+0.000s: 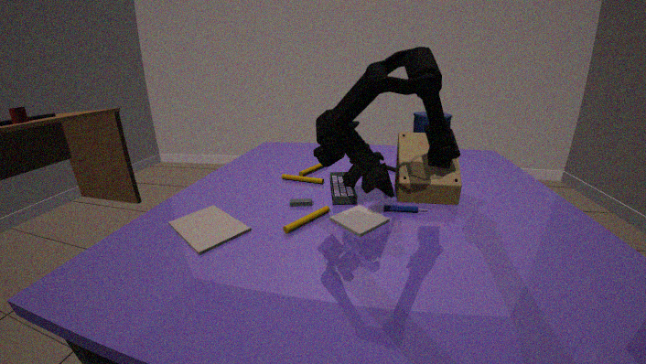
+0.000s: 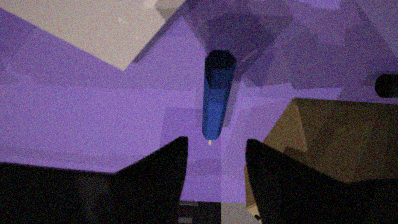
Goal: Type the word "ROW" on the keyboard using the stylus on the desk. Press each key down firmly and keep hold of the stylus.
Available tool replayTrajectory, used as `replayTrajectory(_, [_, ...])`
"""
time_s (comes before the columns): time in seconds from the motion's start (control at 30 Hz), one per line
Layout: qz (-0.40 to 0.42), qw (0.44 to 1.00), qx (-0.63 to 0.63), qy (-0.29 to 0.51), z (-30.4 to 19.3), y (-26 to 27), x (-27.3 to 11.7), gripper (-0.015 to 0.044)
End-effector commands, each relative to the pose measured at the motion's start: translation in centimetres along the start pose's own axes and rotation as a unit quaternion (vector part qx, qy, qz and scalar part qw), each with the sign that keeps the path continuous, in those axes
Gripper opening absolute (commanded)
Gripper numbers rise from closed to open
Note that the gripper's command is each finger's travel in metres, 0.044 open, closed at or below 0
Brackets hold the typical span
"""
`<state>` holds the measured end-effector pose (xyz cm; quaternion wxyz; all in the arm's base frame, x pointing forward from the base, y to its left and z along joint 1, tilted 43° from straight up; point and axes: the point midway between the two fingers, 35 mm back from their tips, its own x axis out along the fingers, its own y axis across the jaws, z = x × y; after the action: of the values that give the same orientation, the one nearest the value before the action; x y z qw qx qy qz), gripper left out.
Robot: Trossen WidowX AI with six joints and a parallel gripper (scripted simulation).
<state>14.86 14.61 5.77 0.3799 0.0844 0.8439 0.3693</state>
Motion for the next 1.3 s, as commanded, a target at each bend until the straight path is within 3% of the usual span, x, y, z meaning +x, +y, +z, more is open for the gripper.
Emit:
replayTrajectory(0.0, [0.002, 1.0, 0.003, 0.003, 0.2, -0.1, 0.4, 0.015])
replayTrajectory(1.27, [0.003, 1.0, 0.003, 0.003, 2.1, -0.1, 2.5, 0.015])
